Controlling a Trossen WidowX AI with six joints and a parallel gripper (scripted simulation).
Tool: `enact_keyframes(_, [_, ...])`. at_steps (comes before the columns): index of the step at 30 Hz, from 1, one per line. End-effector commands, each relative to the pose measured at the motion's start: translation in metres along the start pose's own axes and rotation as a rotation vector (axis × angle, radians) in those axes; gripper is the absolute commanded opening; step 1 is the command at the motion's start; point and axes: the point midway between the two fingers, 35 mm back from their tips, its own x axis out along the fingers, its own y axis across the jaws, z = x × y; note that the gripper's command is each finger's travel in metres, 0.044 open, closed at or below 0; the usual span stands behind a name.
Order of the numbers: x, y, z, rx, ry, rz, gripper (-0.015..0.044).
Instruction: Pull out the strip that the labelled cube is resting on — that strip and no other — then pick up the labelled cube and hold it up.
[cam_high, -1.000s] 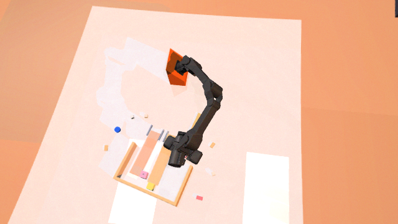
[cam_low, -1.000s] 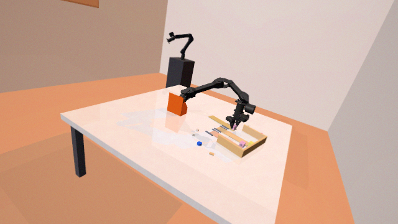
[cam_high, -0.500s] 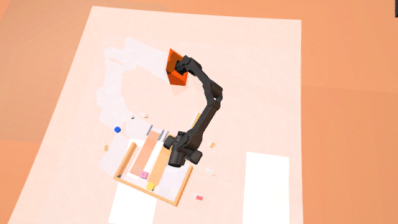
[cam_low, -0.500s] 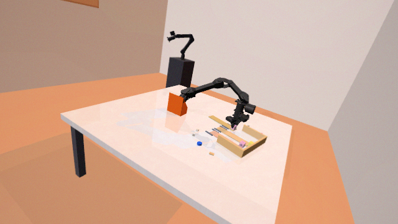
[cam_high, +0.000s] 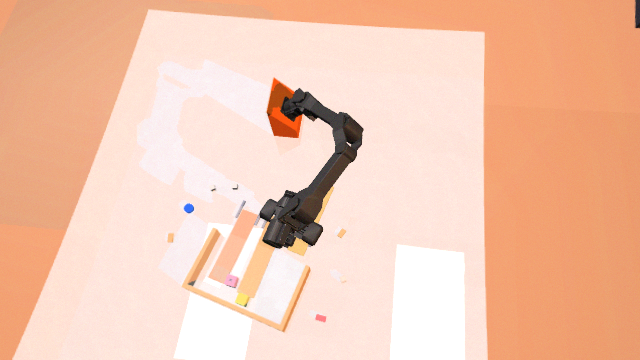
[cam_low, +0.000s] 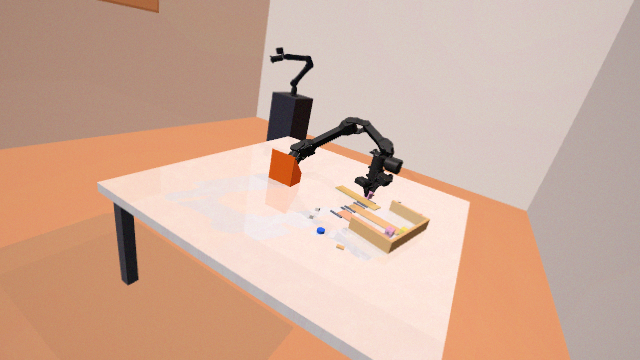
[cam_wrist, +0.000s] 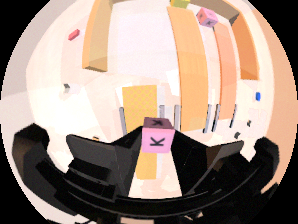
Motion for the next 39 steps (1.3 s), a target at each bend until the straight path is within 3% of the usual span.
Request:
enact_keyframes(1, [-0.007,-0.006,-0.012,-0.003,0.002,-0.003,0.0])
enact_keyframes(33, [-0.007,-0.06,-0.094,0.001,0.004,-0.004,0.0])
enact_keyframes(39, [-0.034,-0.06,-0.093,0.001,0.004,-0.006,0.0])
